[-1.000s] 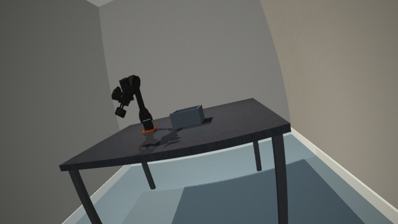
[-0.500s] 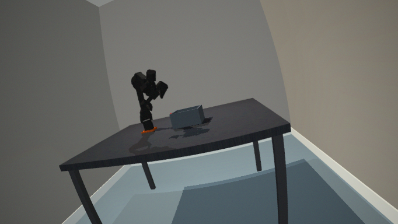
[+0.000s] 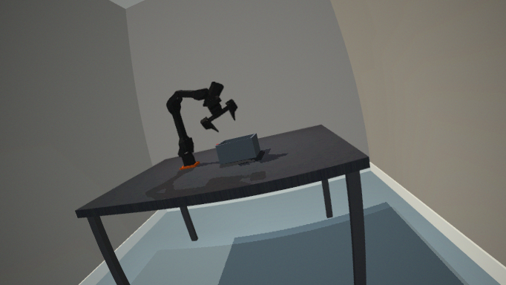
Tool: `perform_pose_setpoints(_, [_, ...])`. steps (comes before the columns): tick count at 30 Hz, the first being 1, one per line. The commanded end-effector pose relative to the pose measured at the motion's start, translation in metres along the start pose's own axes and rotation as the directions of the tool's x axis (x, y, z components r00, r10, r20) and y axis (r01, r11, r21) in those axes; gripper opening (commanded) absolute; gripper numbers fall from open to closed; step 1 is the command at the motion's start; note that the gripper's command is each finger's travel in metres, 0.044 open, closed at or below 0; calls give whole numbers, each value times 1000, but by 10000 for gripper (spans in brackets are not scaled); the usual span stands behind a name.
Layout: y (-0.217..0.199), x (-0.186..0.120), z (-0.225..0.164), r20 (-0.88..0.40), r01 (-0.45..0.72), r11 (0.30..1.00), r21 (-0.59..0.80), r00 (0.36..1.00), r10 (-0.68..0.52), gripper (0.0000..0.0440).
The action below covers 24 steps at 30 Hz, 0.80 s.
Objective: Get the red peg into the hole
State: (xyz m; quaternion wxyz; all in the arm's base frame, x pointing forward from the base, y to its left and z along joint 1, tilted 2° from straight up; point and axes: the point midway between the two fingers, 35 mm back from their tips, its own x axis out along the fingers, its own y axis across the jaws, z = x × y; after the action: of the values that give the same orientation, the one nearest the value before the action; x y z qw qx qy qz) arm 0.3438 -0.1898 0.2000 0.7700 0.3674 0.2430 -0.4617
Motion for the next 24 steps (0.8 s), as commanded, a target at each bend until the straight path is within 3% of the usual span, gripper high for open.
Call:
perform_pose_setpoints(1, [12, -17, -23, -44, -17, 998, -54, 999, 14, 440])
perform_pose_setpoints(12, [24, -82, -124, -259, -80, 962, -261, 966, 9, 440])
perform_pose_setpoints(24, [-14, -146, -210, -450, -84, 911, -404, 885, -118, 440])
